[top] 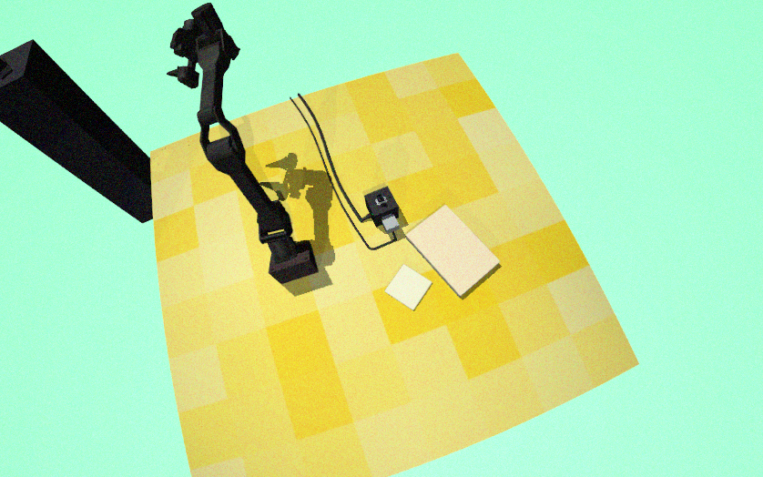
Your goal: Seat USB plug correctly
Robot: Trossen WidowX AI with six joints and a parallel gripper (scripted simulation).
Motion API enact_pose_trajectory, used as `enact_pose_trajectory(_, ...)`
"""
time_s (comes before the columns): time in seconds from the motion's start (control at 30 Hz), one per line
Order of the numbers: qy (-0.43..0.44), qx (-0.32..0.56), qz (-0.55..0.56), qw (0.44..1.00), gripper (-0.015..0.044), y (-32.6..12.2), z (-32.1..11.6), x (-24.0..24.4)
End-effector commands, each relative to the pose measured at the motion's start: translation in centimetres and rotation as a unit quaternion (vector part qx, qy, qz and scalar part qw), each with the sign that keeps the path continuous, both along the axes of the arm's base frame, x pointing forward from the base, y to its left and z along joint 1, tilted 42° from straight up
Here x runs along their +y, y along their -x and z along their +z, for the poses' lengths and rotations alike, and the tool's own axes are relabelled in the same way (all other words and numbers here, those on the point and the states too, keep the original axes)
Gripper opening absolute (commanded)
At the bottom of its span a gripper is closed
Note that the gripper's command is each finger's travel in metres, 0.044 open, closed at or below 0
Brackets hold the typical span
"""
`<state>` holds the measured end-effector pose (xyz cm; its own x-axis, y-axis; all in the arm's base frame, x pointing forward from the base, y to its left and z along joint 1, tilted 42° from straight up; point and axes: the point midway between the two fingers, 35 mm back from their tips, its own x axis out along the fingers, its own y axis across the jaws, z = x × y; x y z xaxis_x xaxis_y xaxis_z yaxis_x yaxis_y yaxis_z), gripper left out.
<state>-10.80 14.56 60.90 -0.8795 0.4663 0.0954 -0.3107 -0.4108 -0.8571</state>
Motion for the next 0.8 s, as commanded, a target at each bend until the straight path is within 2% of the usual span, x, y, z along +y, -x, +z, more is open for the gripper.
enact_pose_trajectory(0.0,0.002,0.003,-0.007,1.000,0.0426,-0.2,0.0,0.2)
enact_pose_trajectory(0.07,0.023,0.025,-0.058,0.998,0.0440,-1.8,-0.1,2.0)
enact_pose_trajectory(0.17,0.118,0.096,-0.136,0.979,0.0440,-5.6,-1.7,6.1)
enact_pose_trajectory(0.33,0.242,0.203,-0.227,0.921,0.0440,-11.8,-4.9,10.6)
enact_pose_trajectory(0.57,0.387,0.373,-0.336,0.773,0.0440,-22.1,-11.1,13.8)
enact_pose_trajectory(0.77,0.438,0.493,-0.412,0.629,0.0440,-30.7,-16.6,12.7)
